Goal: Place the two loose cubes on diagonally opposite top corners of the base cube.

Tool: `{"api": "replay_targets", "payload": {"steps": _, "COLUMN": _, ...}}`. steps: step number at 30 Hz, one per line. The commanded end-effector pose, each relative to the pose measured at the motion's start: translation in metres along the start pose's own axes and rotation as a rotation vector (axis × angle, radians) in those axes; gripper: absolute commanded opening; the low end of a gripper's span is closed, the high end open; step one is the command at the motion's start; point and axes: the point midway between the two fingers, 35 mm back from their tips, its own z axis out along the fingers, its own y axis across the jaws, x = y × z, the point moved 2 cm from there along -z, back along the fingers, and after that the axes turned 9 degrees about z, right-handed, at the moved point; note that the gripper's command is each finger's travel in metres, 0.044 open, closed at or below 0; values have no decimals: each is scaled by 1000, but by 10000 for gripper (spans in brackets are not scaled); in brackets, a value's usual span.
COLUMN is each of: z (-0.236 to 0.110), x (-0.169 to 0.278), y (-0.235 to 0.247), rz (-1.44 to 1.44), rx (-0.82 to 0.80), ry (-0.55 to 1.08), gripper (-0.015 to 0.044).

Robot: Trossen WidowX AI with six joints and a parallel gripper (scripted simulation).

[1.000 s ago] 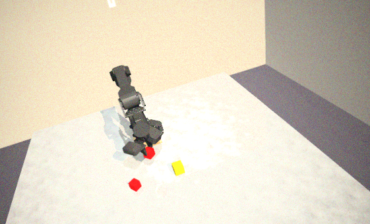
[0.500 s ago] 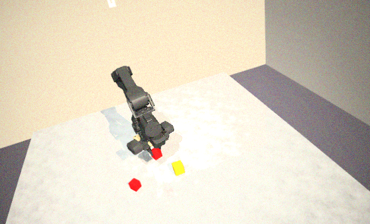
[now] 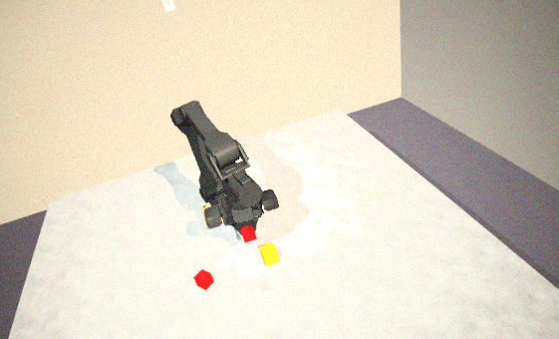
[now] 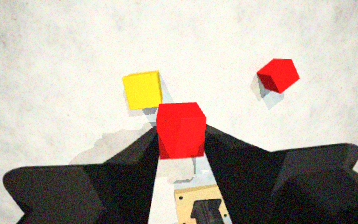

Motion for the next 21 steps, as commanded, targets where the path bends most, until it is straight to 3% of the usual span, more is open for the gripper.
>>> {"api": "replay_targets", "payload": {"steps": 1, "z": 3, "x": 0, "y": 11, "rz": 117, "rx": -7, "ry": -1, "gripper": 105}}
{"api": "replay_targets", "payload": {"steps": 21, "z": 17, "x": 7, "y": 51, "rz": 636, "rx": -10, "ry": 3, "gripper": 105}}
